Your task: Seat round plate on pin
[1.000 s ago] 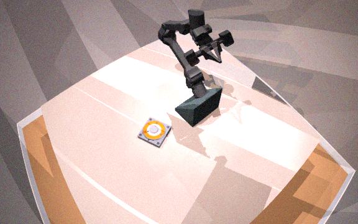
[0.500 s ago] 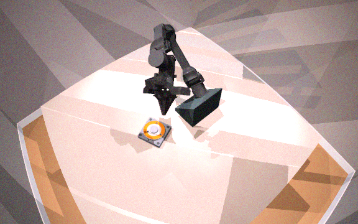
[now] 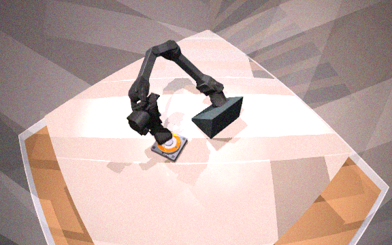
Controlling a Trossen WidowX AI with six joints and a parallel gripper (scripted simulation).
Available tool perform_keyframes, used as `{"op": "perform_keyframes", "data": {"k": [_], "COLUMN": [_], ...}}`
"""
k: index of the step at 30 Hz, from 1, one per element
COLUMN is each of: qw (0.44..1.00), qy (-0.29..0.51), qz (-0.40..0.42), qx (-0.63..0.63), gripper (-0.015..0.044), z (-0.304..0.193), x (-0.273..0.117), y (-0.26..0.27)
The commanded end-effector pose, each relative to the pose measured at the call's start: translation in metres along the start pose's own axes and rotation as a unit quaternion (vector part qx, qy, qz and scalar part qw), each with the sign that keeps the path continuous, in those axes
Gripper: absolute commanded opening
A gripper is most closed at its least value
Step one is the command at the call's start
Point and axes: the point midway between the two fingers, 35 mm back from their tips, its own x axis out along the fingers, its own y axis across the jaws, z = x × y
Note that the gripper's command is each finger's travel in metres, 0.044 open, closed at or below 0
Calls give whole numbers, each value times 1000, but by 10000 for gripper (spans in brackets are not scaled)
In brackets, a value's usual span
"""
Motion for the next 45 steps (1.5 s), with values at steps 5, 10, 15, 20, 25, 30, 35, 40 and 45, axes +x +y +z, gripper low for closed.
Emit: {"op": "perform_keyframes", "data": {"k": [5, 10, 15, 20, 25, 30, 35, 40, 45], "qw": [999, 999, 999, 999, 999, 999, 999, 999, 999], "qy": [32, 32, 32, 32, 32, 32, 32, 31, 31], "qz": [-25, -25, -26, -26, -26, -26, -26, -26, -26], "qx": [3, 3, 3, 3, 3, 3, 3, 3, 3], "gripper": [0, 0, 0, 0, 0, 0, 0, 0, 0], "z": [-6, -7, -8, -7, -3, 1, 2, 3, 4], "x": [15, 37, 61, 62, 62, 63, 64, 64, 64], "y": [-22, -23, -24, -23, -17, -12, -5, 1, 6]}}
